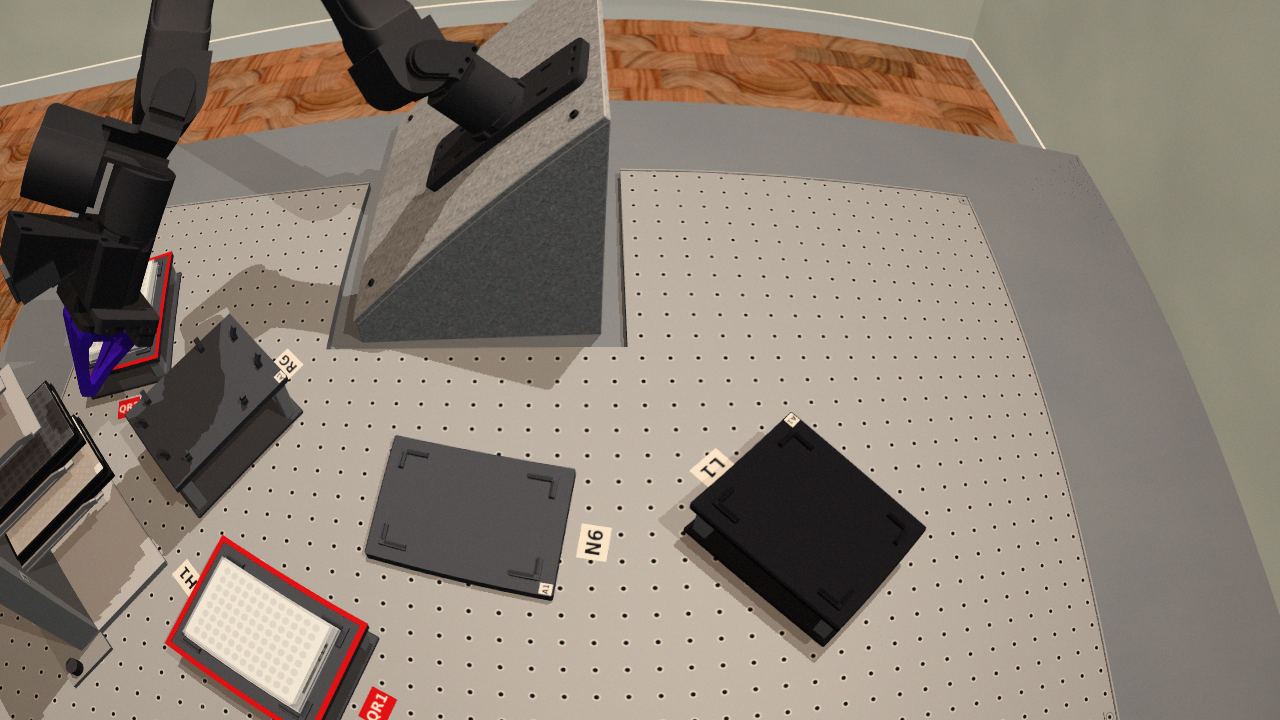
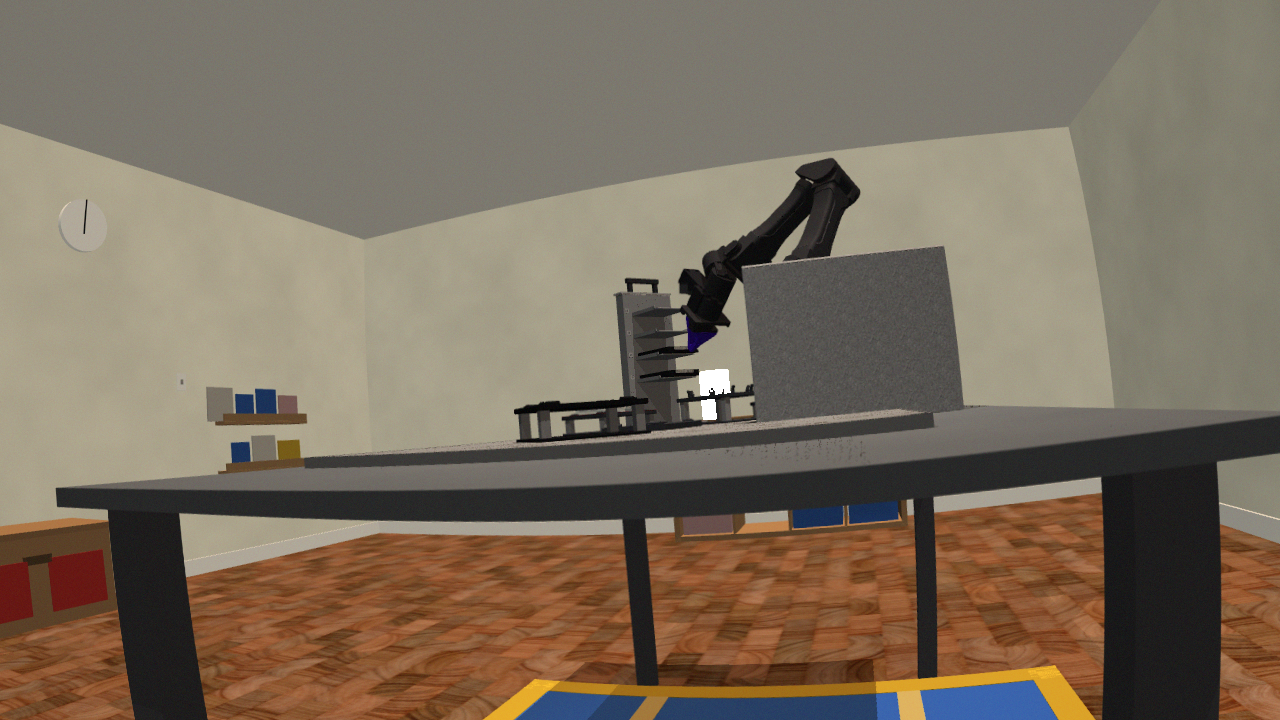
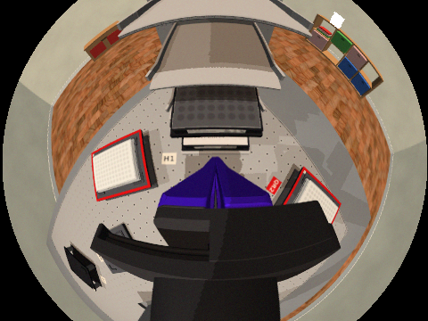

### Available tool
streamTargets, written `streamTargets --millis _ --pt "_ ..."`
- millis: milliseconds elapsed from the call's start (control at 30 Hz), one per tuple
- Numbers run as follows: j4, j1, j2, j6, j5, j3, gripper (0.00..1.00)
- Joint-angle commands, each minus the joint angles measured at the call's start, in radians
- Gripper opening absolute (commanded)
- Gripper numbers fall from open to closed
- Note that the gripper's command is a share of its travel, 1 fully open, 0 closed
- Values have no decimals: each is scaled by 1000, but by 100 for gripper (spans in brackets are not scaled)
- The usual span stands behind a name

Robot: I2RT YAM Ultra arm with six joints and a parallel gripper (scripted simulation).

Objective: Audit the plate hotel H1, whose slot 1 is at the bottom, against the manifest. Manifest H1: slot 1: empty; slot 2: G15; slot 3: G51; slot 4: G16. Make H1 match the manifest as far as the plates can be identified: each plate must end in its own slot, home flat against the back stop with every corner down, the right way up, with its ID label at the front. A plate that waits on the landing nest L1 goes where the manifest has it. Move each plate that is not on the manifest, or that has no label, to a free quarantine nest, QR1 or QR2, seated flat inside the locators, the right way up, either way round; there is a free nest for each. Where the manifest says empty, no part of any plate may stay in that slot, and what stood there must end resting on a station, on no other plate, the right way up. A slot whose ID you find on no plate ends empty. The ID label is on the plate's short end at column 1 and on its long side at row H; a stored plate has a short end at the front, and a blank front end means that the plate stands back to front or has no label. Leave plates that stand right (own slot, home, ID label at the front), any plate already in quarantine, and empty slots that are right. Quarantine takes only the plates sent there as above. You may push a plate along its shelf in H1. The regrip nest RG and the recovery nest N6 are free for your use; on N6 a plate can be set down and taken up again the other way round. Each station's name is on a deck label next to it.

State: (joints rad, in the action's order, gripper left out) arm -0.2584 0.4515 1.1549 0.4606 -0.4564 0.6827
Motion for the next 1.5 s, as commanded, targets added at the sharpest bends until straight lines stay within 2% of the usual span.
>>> streamTargets --millis 0,1000,1467 --pt "-3 -4 -20 0 0 -11 0" --pt "12 -13 -192 -3 -9 -170 0" --pt "41 -19 -298 -4 -16 -249 0"
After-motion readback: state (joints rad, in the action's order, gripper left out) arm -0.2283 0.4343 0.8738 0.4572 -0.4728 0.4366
